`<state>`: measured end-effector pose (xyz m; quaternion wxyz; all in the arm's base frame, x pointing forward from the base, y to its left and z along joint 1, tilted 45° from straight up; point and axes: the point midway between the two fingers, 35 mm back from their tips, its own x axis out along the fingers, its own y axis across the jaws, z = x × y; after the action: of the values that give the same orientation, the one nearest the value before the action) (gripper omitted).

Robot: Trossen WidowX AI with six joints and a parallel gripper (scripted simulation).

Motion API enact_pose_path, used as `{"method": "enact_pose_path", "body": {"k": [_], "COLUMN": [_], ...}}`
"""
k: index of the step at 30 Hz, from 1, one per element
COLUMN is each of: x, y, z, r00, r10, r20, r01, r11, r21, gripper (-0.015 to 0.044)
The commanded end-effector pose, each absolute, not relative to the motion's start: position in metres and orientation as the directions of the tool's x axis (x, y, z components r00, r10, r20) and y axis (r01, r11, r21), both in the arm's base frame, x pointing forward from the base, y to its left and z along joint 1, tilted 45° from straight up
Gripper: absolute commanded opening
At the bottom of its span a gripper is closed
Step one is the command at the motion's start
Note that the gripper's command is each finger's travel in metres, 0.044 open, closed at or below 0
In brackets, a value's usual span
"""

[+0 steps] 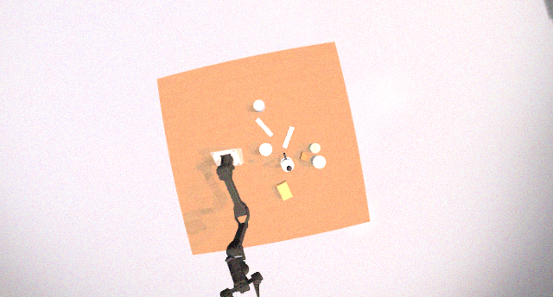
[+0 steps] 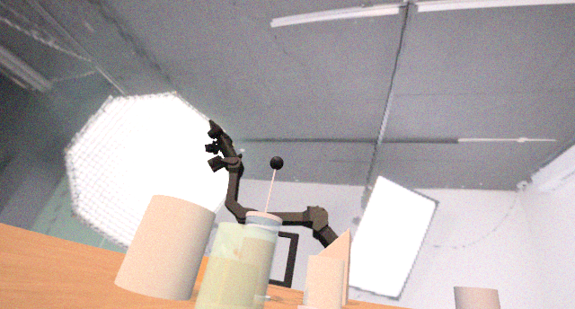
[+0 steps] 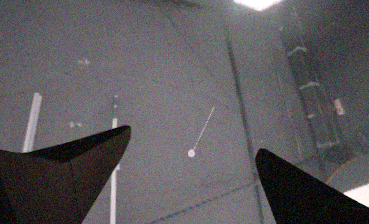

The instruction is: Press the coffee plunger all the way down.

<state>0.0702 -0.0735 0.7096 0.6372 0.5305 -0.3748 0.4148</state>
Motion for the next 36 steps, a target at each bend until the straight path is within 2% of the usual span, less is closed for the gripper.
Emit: {"method": "enact_pose_path", "body": {"k": [1,6,10,19,28,36], "x": [0.068,0.084,0.094,0.158,0.239,0.294], "y": [-0.003,0.076,0.096,0.174,0.192,0.147], "z": [0.697,0.662,0.650,0.557,0.425,0.303], "r00": [0.435,0.555,0.598,0.825,0.987,0.965], "r10": [0.264,0.380,0.392,0.384,0.135,-0.234], "r20": [0.861,0.740,0.699,0.414,0.084,-0.121], "r01": [-0.895,-0.813,-0.778,-0.521,-0.137,0.180], "r11": [0.228,0.437,0.492,0.801,0.990,0.922], "r21": [0.383,0.385,0.390,0.294,0.024,-0.344], "gripper": [0.0440,0.0440,0.0440,0.0440,0.0440,0.0440]}}
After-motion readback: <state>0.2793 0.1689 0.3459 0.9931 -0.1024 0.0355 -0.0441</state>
